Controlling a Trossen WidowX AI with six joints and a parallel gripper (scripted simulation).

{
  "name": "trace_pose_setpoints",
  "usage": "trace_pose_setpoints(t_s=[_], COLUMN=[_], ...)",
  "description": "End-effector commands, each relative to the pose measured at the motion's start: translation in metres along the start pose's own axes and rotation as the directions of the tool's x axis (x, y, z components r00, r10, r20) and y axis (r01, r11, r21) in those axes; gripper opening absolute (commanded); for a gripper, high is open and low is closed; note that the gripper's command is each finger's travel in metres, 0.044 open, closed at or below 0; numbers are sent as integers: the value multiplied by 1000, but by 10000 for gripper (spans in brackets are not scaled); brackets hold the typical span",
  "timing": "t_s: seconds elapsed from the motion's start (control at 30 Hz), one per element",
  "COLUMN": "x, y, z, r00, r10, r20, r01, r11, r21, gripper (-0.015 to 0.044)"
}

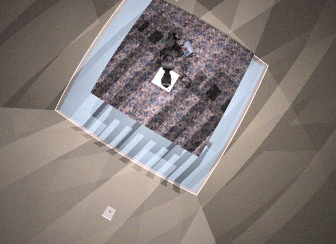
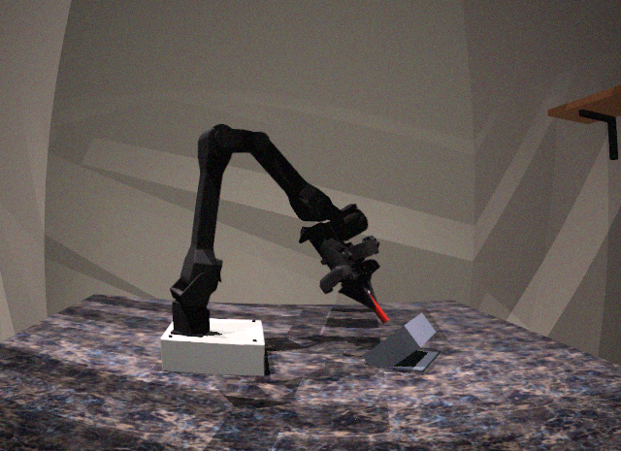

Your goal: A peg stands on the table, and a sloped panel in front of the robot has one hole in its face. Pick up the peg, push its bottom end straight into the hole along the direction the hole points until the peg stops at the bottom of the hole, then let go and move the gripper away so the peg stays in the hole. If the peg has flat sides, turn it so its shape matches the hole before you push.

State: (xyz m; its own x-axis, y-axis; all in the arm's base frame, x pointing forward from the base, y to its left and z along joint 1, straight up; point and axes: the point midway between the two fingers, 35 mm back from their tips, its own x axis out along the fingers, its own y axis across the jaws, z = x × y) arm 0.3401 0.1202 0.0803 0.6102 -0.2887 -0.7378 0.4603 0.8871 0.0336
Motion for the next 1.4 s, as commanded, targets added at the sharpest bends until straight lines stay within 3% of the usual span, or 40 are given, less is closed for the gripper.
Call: trace_pose_setpoints(t_s=[0.0,0.6,1.37], x=[4,24,22], y=[-1,-2,-1], z=[-1,-2,0], r00=[1000,1000,1000], r10=[-7,-7,-3], r20=[0,2,11], r01=[7,7,2], r11=[1000,1000,1000], r21=[-2,-1,8], gripper=[0,0,0])
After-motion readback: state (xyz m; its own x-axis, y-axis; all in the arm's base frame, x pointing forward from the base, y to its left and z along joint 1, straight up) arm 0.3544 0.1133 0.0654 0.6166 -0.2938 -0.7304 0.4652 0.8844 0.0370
